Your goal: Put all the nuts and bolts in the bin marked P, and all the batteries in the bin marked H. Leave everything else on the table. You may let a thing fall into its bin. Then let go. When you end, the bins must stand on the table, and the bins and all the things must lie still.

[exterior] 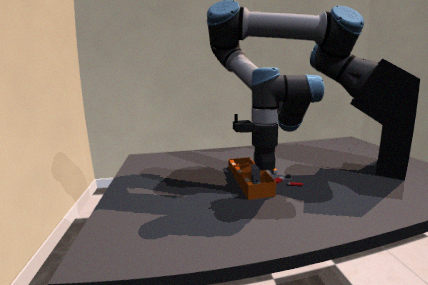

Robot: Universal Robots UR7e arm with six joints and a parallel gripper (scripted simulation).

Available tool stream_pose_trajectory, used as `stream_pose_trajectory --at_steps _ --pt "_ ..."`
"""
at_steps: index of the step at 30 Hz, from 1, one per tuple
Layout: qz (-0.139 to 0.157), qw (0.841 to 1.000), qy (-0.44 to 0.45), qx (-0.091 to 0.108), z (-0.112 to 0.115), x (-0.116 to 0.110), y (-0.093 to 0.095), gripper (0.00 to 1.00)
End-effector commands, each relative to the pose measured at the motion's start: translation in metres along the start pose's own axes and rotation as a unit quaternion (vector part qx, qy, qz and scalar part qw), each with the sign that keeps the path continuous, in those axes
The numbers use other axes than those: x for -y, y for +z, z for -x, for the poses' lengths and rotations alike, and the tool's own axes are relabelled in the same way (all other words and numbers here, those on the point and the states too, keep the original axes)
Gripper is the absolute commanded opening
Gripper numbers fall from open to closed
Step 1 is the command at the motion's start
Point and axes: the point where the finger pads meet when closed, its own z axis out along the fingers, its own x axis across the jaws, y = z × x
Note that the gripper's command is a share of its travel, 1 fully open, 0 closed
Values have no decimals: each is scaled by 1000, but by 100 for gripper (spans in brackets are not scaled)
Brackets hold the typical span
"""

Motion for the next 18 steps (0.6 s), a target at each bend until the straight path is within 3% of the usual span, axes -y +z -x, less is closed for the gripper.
stream_pose_trajectory --at_steps 1,18 --pt "-1 1000 0 0 0 0 -2 31" --pt "-1 1000 0 0 0 0 -22 31"
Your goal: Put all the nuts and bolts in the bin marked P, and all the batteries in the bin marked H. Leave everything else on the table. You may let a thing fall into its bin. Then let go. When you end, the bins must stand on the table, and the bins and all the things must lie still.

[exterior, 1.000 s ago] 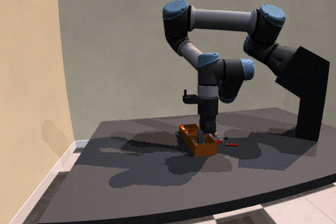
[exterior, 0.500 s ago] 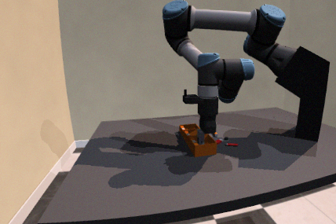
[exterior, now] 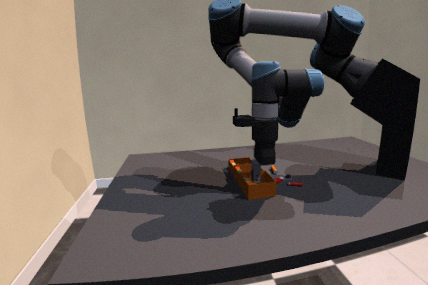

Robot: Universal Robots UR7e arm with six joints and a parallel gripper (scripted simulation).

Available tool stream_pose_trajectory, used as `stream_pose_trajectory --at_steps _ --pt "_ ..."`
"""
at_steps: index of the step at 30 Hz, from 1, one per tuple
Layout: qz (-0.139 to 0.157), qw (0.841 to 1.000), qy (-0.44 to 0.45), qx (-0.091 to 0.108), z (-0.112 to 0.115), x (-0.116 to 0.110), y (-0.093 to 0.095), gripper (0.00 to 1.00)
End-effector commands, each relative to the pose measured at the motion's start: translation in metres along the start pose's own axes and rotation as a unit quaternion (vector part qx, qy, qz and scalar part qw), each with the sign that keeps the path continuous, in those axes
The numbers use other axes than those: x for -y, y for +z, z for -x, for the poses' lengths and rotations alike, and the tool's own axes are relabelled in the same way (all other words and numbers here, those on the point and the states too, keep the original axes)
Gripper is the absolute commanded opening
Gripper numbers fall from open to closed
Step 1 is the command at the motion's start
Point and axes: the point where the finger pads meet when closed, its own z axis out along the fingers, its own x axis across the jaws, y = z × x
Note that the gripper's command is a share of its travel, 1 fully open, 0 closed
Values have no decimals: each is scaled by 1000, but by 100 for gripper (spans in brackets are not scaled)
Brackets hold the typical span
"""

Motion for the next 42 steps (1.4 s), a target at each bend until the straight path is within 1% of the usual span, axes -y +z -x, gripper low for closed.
stream_pose_trajectory --at_steps 1,7,9,11,16,24,26,28,41,42 --pt "0 1000 0 0 0 0 -7 31" --pt "0 1000 0 0 0 0 -15 31" --pt "0 1000 0 0 0 0 -23 31" --pt "0 1000 0 0 0 0 -23 31" --pt "0 1000 0 0 0 0 -43 31" --pt "0 1000 0 0 0 0 -44 31" --pt "0 1000 0 0 0 0 -61 31" --pt "0 1000 0 0 0 0 -61 31" --pt "0 1000 0 0 0 0 -169 31" --pt "0 1000 0 0 0 0 -170 31"
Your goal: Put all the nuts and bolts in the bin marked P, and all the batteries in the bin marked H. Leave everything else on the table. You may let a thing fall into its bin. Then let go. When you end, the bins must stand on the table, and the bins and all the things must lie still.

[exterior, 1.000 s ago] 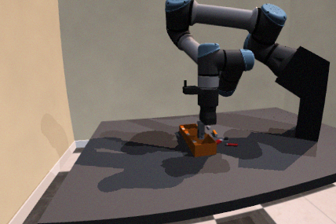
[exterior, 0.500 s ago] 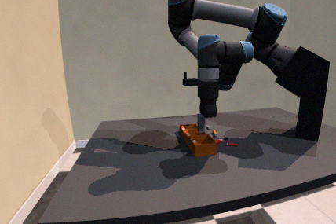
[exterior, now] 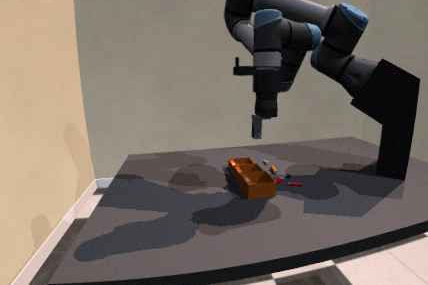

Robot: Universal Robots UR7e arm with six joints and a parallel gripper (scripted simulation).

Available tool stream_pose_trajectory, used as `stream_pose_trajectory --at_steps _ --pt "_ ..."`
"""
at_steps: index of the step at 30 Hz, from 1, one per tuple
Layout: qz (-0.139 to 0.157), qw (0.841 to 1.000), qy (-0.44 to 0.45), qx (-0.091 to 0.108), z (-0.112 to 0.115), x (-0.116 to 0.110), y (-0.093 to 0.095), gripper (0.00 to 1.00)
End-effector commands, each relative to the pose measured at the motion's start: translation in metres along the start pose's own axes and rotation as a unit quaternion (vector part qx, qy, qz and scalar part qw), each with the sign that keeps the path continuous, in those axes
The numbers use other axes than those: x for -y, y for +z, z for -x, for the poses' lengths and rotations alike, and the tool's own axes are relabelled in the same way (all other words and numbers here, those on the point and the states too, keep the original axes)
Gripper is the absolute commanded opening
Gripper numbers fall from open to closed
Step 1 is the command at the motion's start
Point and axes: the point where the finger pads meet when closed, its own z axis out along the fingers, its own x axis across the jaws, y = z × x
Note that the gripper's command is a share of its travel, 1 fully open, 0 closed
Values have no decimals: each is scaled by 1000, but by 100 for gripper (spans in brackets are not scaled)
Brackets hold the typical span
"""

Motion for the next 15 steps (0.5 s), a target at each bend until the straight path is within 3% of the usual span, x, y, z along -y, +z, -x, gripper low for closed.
stream_pose_trajectory --at_steps 1,13,14,15 --pt "13 1000 2 -2 0 1 -35 31" --pt "13 1000 2 -2 0 1 -34 31" --pt "13 1000 27 -2 -5 -3 -30 60" --pt "12 999 52 -2 -10 -8 -25 60"
